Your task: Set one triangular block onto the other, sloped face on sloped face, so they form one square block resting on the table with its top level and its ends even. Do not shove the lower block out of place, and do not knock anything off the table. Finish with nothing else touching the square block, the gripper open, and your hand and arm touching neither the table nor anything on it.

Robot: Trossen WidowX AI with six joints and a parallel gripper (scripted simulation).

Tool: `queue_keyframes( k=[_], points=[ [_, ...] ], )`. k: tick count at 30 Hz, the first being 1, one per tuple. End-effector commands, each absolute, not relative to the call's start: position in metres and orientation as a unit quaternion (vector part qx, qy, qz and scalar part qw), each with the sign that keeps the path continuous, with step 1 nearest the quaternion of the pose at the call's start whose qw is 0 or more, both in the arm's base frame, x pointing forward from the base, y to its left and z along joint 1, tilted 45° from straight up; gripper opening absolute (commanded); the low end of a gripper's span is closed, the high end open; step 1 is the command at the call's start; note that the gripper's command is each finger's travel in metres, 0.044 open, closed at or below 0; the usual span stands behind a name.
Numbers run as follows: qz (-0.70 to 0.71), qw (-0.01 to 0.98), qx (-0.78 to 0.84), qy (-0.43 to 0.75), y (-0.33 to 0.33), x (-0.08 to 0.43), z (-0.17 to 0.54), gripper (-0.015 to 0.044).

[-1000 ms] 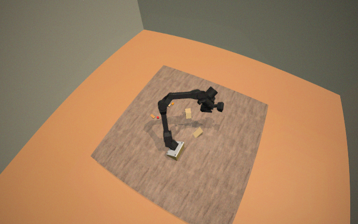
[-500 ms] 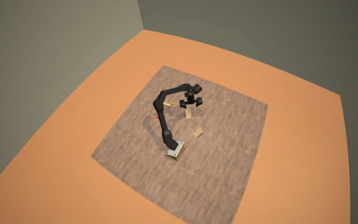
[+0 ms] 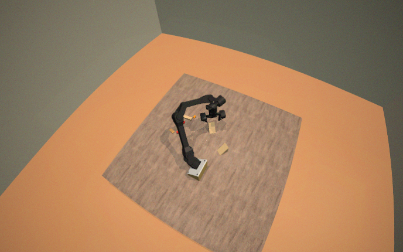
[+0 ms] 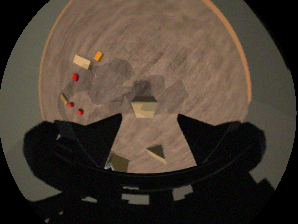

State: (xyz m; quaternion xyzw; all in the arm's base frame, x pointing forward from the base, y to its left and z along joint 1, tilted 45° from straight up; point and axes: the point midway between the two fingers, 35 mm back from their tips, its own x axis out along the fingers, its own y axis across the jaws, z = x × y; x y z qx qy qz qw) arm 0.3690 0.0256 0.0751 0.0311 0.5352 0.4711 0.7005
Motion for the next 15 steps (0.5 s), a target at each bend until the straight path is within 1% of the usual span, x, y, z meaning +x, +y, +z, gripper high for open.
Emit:
queue_keyframes(
  k=[1,15],
  points=[
    [0.473,0.699,0.033,0.535,0.033,0.368,0.070,0.0440],
    [0.473,0.699,0.033,0.535,0.049,0.367,0.053,0.0440]
  ],
)
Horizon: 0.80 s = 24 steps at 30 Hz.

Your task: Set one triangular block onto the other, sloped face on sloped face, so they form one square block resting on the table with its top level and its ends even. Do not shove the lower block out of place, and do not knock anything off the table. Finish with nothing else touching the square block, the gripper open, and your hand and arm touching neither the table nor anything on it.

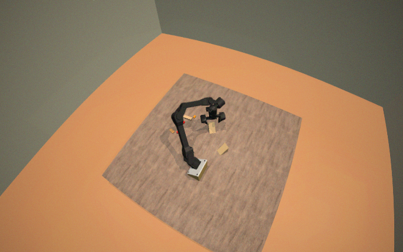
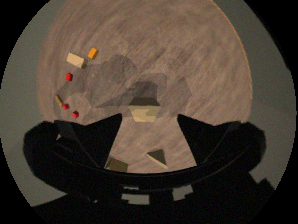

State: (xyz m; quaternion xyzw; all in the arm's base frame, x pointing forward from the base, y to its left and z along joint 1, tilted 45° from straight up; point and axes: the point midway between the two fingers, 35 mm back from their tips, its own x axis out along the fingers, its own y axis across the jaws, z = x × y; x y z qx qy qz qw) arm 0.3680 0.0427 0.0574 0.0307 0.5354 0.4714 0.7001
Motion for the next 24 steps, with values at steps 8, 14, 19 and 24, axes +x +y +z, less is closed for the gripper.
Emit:
queue_keyframes(
  k=[8,14,19,24],
  points=[
    [0.473,0.699,0.033,0.535,0.058,0.365,0.043,0.0440],
    [0.473,0.699,0.033,0.535,0.065,0.364,0.037,0.0440],
    [0.473,0.699,0.033,0.535,0.070,0.362,0.031,0.0440],
    [0.473,0.699,0.034,0.535,0.076,0.360,0.026,0.0440]
  ],
)
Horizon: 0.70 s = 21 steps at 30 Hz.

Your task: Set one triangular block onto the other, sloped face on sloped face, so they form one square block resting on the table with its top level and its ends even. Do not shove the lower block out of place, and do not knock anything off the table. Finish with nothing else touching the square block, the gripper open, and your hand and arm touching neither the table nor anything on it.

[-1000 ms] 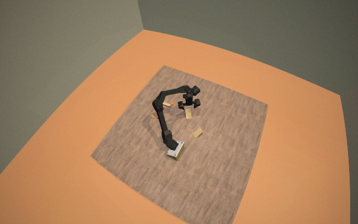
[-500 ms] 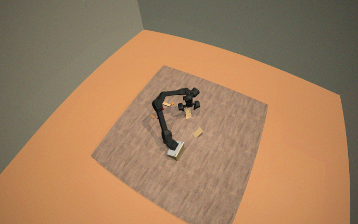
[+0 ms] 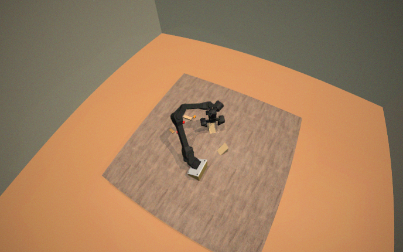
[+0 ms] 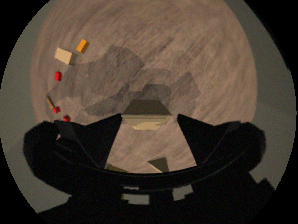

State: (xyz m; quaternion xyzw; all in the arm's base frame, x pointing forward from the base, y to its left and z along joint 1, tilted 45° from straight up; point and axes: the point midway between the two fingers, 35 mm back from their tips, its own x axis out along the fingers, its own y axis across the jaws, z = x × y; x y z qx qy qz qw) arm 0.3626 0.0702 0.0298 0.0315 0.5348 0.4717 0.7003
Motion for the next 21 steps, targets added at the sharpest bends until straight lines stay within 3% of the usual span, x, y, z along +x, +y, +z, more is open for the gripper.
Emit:
queue_keyframes(
  k=[1,15,21],
  points=[
    [0.473,0.699,0.034,0.535,0.077,0.360,0.024,0.0440],
    [0.474,0.699,0.035,0.534,0.091,0.354,0.011,0.0440],
    [0.474,0.699,0.035,0.534,0.091,0.354,0.011,0.0282]
  ],
)
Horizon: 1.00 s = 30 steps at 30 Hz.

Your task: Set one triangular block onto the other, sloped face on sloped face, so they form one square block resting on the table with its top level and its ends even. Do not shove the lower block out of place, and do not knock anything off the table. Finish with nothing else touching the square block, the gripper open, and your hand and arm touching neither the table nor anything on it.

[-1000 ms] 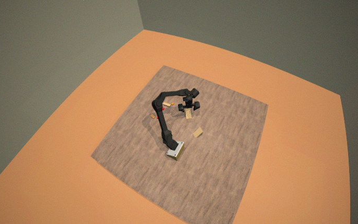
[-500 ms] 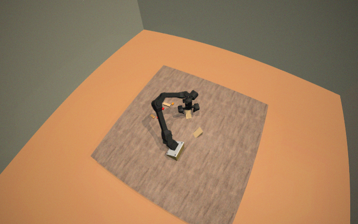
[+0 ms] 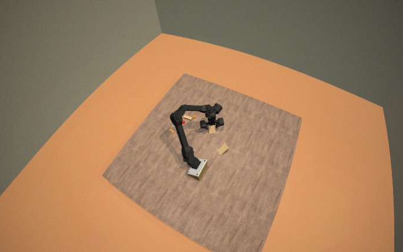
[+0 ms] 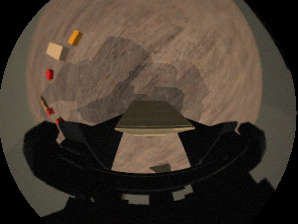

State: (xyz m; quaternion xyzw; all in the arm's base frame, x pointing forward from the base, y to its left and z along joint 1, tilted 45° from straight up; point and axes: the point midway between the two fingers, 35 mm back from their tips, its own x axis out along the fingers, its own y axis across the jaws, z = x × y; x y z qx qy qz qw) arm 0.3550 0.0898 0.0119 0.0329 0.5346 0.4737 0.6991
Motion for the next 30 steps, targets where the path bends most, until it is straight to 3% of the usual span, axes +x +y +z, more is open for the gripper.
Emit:
queue_keyframes(
  k=[1,10,17,30],
  points=[
    [0.474,0.699,0.035,0.534,0.091,0.354,0.011,0.0256],
    [0.474,0.699,0.035,0.534,0.091,0.354,0.011,0.0177],
    [0.474,0.699,0.034,0.534,0.084,0.355,0.018,0.0000],
    [0.467,0.700,0.043,0.538,0.070,0.356,0.031,0.0000]
  ],
)
